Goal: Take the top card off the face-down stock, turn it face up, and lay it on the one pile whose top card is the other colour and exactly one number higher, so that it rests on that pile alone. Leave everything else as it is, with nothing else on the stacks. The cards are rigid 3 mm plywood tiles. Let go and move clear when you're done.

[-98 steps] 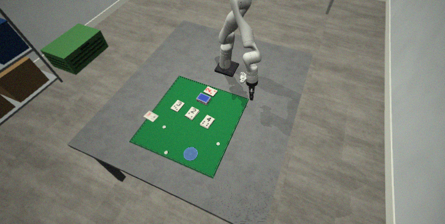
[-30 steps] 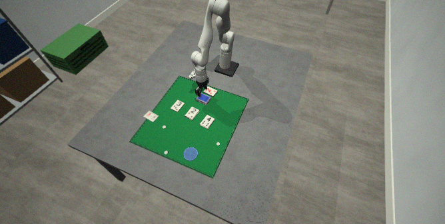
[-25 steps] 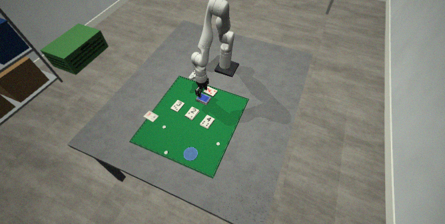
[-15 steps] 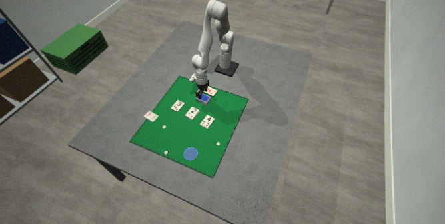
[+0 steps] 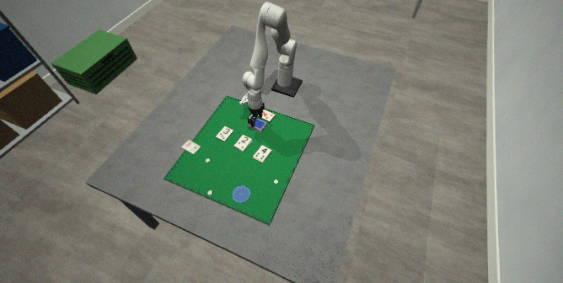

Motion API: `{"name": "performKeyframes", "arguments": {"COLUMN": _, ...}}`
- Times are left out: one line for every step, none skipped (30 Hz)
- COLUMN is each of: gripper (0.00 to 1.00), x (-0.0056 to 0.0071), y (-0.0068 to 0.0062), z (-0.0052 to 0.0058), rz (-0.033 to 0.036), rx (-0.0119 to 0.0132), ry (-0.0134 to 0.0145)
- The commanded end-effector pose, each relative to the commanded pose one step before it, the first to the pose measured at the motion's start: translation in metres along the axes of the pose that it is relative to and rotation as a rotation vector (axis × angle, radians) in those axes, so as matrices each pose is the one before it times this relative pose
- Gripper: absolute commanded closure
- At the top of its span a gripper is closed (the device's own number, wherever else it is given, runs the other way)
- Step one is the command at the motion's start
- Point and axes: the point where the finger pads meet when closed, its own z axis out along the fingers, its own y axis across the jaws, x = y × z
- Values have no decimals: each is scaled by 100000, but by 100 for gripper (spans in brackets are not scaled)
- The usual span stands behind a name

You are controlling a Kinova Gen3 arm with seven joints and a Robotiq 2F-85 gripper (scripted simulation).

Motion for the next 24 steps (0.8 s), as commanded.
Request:
{"name": "performKeyframes", "arguments": {"gripper": 15, "x": 17, "y": 97, "z": 173, "rz": -34, "rx": 80, "ry": -210}}
{"name": "performKeyframes", "arguments": {"gripper": 15, "x": -3, "y": -10, "z": -15, "rz": -2, "rx": 39, "ry": -6}}
{"name": "performKeyframes", "arguments": {"gripper": 15, "x": -1, "y": -4, "z": -6, "rz": -1, "rx": 15, "ry": -2}}
{"name": "performKeyframes", "arguments": {"gripper": 15, "x": 0, "y": -1, "z": -1, "rz": 0, "rx": 3, "ry": -1}}
{"name": "performKeyframes", "arguments": {"gripper": 15, "x": 0, "y": 0, "z": 0, "rz": 0, "rx": 0, "ry": 0}}
{"name": "performKeyframes", "arguments": {"gripper": 15, "x": 0, "y": 0, "z": 0, "rz": 0, "rx": 0, "ry": 0}}
{"name": "performKeyframes", "arguments": {"gripper": 15, "x": 0, "y": 0, "z": 0, "rz": 0, "rx": 0, "ry": 0}}
{"name": "performKeyframes", "arguments": {"gripper": 15, "x": 0, "y": 0, "z": 0, "rz": 0, "rx": 0, "ry": 0}}
{"name": "performKeyframes", "arguments": {"gripper": 15, "x": 0, "y": 0, "z": 0, "rz": 0, "rx": 0, "ry": 0}}
{"name": "performKeyframes", "arguments": {"gripper": 15, "x": 0, "y": 0, "z": 0, "rz": 0, "rx": 0, "ry": 0}}
{"name": "performKeyframes", "arguments": {"gripper": 15, "x": 0, "y": 0, "z": 0, "rz": 0, "rx": 0, "ry": 0}}
{"name": "performKeyframes", "arguments": {"gripper": 15, "x": 0, "y": 0, "z": 0, "rz": 0, "rx": 0, "ry": 0}}
{"name": "performKeyframes", "arguments": {"gripper": 15, "x": 0, "y": 0, "z": 0, "rz": 0, "rx": 0, "ry": 0}}
{"name": "performKeyframes", "arguments": {"gripper": 15, "x": 0, "y": 0, "z": 0, "rz": 0, "rx": 0, "ry": 0}}
{"name": "performKeyframes", "arguments": {"gripper": 15, "x": 0, "y": 0, "z": 0, "rz": 0, "rx": 0, "ry": 0}}
{"name": "performKeyframes", "arguments": {"gripper": 15, "x": 0, "y": 0, "z": 0, "rz": 0, "rx": 0, "ry": 0}}
{"name": "performKeyframes", "arguments": {"gripper": 15, "x": 0, "y": 0, "z": 0, "rz": 0, "rx": 0, "ry": 0}}
{"name": "performKeyframes", "arguments": {"gripper": 29, "x": 0, "y": 0, "z": 0, "rz": 0, "rx": 0, "ry": 0}}
{"name": "performKeyframes", "arguments": {"gripper": 29, "x": 0, "y": 0, "z": 0, "rz": 0, "rx": 0, "ry": 0}}
{"name": "performKeyframes", "arguments": {"gripper": 29, "x": 0, "y": -1, "z": -1, "rz": 0, "rx": 2, "ry": 0}}
{"name": "performKeyframes", "arguments": {"gripper": 29, "x": 0, "y": 0, "z": 0, "rz": 0, "rx": 1, "ry": 0}}
{"name": "performKeyframes", "arguments": {"gripper": 29, "x": 0, "y": 0, "z": 0, "rz": 0, "rx": 0, "ry": 0}}
{"name": "performKeyframes", "arguments": {"gripper": 29, "x": 0, "y": 0, "z": 0, "rz": 0, "rx": 0, "ry": 0}}
{"name": "performKeyframes", "arguments": {"gripper": 29, "x": 0, "y": 0, "z": 0, "rz": 0, "rx": 0, "ry": 0}}
